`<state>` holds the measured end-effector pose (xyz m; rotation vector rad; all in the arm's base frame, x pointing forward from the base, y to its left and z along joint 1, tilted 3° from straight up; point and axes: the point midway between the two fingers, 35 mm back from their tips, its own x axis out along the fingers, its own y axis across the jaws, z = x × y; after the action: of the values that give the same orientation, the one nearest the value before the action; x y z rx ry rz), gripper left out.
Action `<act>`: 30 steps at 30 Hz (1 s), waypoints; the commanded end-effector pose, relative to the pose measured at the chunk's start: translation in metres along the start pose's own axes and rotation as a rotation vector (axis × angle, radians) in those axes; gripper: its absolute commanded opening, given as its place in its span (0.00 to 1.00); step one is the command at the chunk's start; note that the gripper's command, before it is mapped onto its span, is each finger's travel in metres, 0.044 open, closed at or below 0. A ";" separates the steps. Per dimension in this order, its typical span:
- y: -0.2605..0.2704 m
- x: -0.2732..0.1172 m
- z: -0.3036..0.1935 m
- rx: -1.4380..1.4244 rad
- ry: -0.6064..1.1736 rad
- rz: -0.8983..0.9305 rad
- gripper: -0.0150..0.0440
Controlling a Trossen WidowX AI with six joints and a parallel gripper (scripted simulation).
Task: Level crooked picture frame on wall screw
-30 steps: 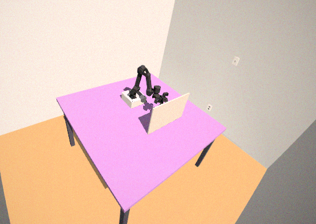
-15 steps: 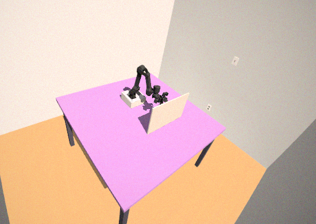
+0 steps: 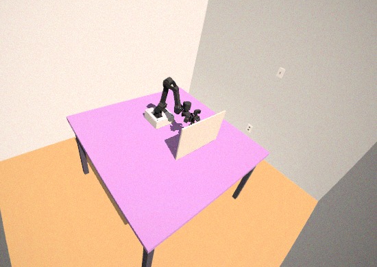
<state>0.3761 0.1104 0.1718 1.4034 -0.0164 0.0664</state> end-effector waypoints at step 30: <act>0.003 0.001 0.003 0.012 -0.005 0.014 0.25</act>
<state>0.3770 0.1079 0.1720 1.4042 -0.0220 0.0635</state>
